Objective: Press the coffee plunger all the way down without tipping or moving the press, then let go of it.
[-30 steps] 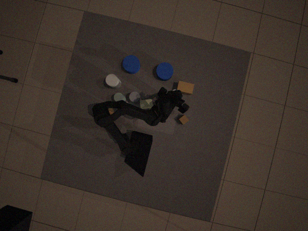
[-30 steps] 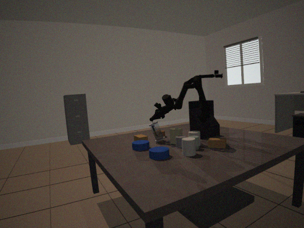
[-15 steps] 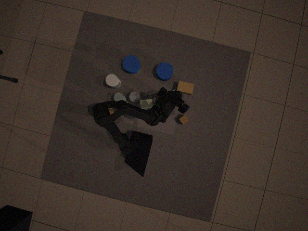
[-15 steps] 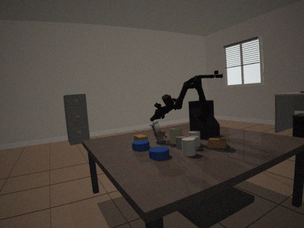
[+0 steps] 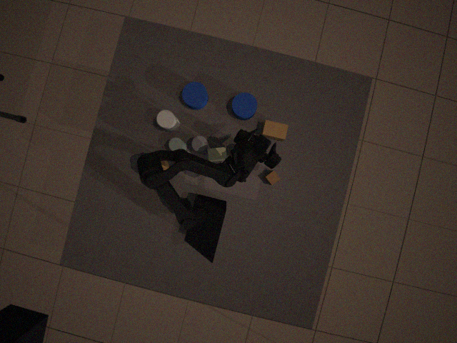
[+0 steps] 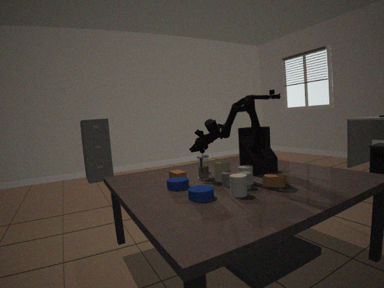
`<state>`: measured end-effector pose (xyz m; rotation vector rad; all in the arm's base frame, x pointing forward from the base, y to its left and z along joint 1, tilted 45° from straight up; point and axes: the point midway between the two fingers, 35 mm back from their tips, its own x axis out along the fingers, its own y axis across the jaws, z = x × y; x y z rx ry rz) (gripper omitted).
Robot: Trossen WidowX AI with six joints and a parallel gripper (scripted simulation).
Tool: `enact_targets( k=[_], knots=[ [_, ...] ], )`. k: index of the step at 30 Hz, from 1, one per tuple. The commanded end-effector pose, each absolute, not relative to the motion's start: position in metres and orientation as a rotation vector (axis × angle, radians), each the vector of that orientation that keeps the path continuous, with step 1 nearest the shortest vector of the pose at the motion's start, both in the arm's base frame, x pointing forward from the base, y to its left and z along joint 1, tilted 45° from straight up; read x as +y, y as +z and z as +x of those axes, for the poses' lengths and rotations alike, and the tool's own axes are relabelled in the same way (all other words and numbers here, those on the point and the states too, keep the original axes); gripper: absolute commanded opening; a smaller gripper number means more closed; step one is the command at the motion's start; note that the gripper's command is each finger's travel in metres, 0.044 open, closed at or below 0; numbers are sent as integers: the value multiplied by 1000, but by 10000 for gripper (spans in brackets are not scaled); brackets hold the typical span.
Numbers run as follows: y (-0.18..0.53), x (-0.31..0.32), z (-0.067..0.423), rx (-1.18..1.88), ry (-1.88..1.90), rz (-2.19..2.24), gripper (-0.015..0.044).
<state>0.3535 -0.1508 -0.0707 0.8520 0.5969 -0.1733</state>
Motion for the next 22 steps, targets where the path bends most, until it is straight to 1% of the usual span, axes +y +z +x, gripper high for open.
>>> enact_targets(
  k=[1, 6, 14, 22],
  knots=[
    [-66, -157, 354, 584, -183, 844, 440],
    [-46, -168, 347, 584, -179, 815, 440],
    [5, -180, 295, 619, -172, 855, 440],
    [4, -179, 294, 620, -172, 856, 440]
  ],
)
